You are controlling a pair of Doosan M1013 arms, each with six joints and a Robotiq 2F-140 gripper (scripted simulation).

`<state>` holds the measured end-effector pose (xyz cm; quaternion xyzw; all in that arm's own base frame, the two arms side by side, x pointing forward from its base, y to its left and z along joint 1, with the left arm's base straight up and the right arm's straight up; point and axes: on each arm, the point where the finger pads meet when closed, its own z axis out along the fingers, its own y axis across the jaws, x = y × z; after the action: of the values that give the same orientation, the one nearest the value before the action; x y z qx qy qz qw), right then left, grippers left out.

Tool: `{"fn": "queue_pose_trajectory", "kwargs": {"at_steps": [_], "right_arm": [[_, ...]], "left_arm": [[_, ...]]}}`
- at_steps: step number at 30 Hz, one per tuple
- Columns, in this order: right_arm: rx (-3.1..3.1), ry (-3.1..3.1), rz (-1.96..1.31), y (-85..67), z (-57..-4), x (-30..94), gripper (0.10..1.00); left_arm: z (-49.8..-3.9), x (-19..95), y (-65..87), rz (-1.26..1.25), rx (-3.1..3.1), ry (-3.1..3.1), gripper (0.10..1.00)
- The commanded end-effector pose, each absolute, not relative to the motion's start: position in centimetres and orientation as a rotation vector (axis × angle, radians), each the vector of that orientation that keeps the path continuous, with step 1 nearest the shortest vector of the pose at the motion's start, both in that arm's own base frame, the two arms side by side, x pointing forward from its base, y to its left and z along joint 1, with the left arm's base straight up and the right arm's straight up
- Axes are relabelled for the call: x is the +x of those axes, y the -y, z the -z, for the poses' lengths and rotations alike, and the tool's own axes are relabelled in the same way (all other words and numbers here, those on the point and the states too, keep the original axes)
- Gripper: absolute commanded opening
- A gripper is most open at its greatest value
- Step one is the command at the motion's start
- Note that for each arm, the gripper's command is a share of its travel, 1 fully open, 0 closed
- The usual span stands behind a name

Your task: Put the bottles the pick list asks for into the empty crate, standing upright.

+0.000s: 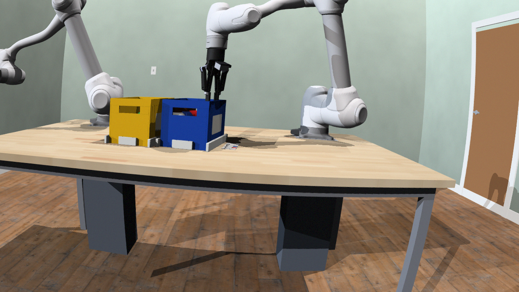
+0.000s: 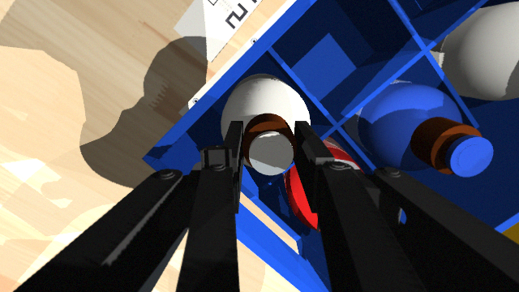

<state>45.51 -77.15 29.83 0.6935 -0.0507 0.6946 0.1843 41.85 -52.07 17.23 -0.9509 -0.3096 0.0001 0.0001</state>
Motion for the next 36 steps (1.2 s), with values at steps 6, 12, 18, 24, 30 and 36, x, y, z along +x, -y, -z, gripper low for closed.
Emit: {"fn": "queue_pose_trajectory", "kwargs": {"at_steps": [6,12,18,24,30,36], "right_arm": [[1.953,0.141,-1.958,77.16,-29.97,45.51,1.0],[1.953,0.141,-1.958,77.16,-29.97,45.51,1.0],[1.953,0.141,-1.958,77.16,-29.97,45.51,1.0],[1.953,0.141,-1.958,77.16,-29.97,45.51,1.0],[1.953,0.141,-1.958,77.16,-29.97,45.51,1.0],[1.953,0.141,-1.958,77.16,-29.97,45.51,1.0]], "left_arm": [[-17.31,41.88,52.09,0.001,-2.988,0.973,0.099],[-17.08,41.88,52.09,0.001,-2.988,0.973,0.442],[-17.08,41.88,52.09,0.001,-2.988,0.973,0.442],[-17.08,41.88,52.09,0.001,-2.988,0.973,0.442],[-17.08,41.88,52.09,0.001,-2.988,0.973,0.442],[-17.08,41.88,52.09,0.001,-2.988,0.973,0.442]]}}
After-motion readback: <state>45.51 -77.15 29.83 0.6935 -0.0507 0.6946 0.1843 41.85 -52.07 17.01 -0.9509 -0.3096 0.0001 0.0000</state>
